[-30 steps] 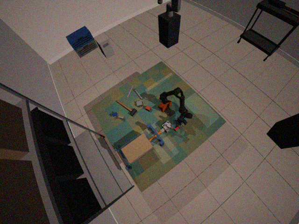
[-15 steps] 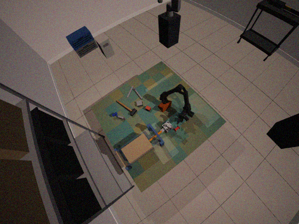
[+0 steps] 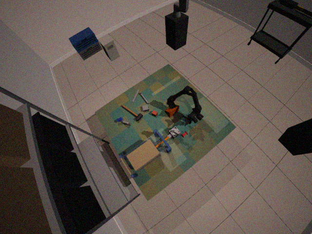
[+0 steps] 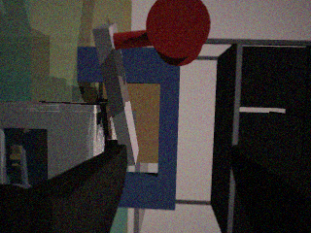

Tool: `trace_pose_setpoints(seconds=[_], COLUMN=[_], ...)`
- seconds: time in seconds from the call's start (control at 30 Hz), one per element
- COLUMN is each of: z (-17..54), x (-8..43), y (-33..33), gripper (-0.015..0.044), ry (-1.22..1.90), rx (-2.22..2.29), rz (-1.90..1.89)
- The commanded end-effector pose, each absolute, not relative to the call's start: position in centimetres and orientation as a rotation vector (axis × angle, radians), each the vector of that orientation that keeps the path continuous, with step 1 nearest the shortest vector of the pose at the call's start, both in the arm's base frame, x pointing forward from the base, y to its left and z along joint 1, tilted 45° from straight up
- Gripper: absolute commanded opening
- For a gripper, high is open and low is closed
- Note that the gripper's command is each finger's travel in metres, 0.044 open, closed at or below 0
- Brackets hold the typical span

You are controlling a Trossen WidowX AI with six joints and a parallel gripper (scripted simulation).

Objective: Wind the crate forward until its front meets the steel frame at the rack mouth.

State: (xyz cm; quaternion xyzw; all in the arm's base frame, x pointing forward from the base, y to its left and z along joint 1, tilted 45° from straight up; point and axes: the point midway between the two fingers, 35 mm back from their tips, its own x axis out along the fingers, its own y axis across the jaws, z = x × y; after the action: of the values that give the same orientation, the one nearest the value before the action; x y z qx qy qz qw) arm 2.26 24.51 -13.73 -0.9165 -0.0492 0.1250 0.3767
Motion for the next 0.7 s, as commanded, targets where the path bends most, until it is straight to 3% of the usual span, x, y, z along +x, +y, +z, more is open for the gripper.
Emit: trace_pose_setpoints(seconds=[0.0, 0.67], z=[-10.7, -8.2], x=[2.2, 2.3], y=[28.0, 30.3], gripper=[0.024, 0.024], ry=[-0.132, -0.129], rx=[-2.326, -2.289], rz=[0.327, 0.331])
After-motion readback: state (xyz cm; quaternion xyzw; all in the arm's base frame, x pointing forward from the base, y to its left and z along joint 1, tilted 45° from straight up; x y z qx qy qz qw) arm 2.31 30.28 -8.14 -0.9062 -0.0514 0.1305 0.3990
